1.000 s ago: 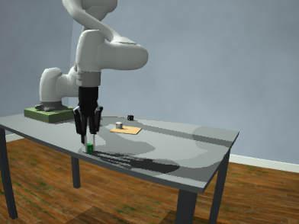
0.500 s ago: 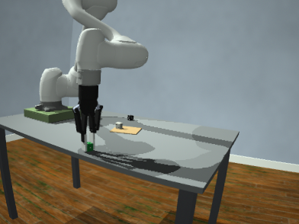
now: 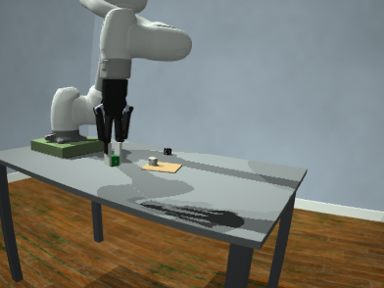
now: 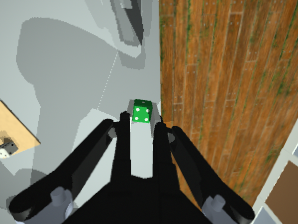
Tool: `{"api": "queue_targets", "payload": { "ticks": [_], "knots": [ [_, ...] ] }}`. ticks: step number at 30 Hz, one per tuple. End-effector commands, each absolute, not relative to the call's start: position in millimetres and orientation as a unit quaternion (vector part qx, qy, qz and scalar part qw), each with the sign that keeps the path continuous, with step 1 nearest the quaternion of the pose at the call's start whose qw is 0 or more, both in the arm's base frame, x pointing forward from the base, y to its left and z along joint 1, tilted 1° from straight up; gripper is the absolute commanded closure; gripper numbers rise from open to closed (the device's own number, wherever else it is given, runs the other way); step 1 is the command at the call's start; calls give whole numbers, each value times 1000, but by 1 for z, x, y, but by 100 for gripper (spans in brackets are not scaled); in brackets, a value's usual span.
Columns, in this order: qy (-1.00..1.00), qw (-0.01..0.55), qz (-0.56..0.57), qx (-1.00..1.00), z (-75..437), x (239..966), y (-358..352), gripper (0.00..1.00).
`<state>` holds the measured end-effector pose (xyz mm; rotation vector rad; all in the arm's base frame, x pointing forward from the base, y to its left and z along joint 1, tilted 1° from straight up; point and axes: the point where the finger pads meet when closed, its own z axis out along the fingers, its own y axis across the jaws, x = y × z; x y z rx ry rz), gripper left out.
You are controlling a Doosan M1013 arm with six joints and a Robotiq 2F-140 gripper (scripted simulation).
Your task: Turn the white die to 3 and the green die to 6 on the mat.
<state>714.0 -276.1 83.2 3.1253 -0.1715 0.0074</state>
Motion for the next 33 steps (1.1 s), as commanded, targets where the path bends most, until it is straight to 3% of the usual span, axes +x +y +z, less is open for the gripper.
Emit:
{"api": "queue_targets", "payload": {
  "ticks": [1,19,33],
  "knots": [
    [-55,6,2,998,88,714,-276,76],
    [-74,6,2,997,91,714,-276,76],
    [-330,5,4,944,89,716,-276,76]
  ]
}}
